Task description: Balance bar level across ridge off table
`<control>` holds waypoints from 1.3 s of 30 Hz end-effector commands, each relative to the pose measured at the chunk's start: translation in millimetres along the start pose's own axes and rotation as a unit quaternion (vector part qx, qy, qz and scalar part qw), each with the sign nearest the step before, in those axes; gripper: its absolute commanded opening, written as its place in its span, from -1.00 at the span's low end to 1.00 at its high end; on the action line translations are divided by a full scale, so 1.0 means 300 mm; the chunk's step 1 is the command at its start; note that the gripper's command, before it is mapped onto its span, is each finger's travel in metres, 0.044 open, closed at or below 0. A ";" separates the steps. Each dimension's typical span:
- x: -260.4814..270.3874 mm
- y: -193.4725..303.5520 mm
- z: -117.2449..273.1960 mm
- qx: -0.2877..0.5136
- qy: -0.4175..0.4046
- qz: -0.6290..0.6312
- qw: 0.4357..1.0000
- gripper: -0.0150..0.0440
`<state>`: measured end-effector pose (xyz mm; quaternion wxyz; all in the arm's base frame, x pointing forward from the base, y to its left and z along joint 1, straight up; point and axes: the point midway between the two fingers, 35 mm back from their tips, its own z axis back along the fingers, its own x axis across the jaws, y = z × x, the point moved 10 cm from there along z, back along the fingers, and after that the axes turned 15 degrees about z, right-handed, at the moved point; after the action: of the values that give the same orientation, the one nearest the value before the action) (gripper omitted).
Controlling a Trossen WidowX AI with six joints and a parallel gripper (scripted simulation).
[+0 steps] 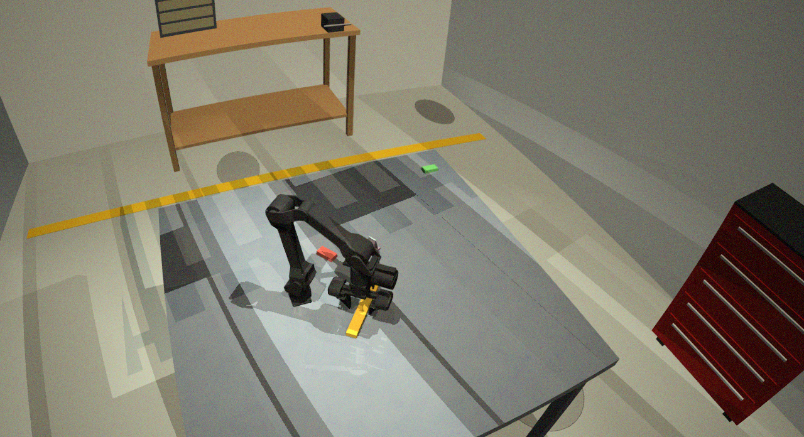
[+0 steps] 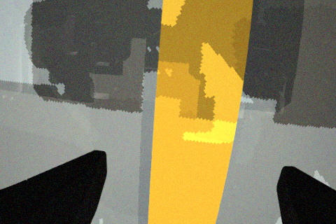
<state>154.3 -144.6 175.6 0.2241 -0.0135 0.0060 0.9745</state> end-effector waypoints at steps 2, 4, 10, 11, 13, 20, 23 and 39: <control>0.001 0.001 -0.017 0.001 -0.003 -0.003 1.000 0.58; 0.001 0.001 -0.023 0.001 -0.003 -0.003 1.000 0.58; 0.000 0.001 -0.055 0.001 -0.003 -0.003 1.000 0.58; 0.000 0.001 -0.060 0.001 -0.003 -0.003 1.000 0.58; 0.001 0.001 -0.071 0.001 -0.003 -0.003 1.000 0.58; 0.002 0.001 -0.101 0.001 -0.003 -0.003 1.000 0.58; 0.002 0.001 -0.101 0.001 -0.003 -0.003 1.000 0.58; 0.001 0.000 -0.097 0.000 -0.001 0.000 1.000 0.40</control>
<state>154.8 -145.1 146.5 0.2242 -0.0126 0.0055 0.9745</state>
